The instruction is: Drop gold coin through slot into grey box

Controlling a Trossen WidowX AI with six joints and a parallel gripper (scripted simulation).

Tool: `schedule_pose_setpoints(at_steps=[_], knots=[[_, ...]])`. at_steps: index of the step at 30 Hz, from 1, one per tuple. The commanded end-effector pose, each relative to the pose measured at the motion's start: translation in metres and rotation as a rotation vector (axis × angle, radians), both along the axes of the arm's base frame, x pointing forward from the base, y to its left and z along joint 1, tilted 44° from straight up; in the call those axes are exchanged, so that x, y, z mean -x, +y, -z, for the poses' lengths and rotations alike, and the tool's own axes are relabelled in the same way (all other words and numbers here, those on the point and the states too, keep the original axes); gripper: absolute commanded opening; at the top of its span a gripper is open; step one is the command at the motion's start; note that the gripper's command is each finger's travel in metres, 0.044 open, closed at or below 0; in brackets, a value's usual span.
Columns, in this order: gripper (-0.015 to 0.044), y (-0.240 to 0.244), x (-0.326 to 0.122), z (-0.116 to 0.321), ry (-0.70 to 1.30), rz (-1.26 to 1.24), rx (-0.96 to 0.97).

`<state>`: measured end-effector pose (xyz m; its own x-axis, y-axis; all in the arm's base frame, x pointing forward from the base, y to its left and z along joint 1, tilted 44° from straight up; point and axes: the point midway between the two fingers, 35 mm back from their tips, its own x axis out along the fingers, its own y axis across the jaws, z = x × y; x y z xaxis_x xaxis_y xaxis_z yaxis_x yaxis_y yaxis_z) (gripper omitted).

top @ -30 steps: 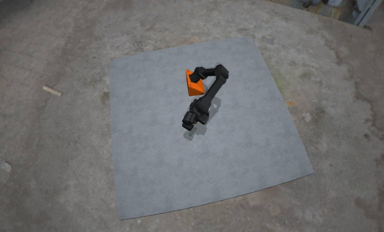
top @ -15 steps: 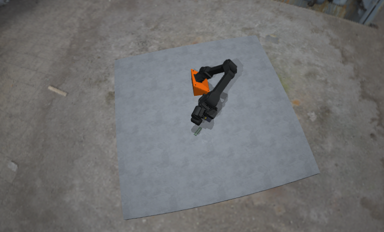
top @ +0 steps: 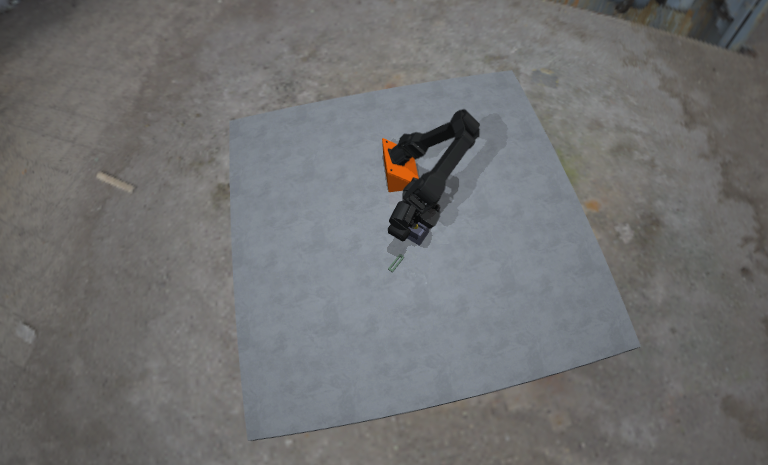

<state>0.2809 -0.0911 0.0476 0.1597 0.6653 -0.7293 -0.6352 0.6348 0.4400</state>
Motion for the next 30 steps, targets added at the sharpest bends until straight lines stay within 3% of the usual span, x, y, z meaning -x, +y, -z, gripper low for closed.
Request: schedule_pose_setpoints(at_steps=[1, 30], knots=[[0.0000, 0.008, 0.009, -0.003, -0.002, 0.002, -0.003], [0.0000, 0.021, 0.022, -0.007, 0.003, 0.001, -0.001]])
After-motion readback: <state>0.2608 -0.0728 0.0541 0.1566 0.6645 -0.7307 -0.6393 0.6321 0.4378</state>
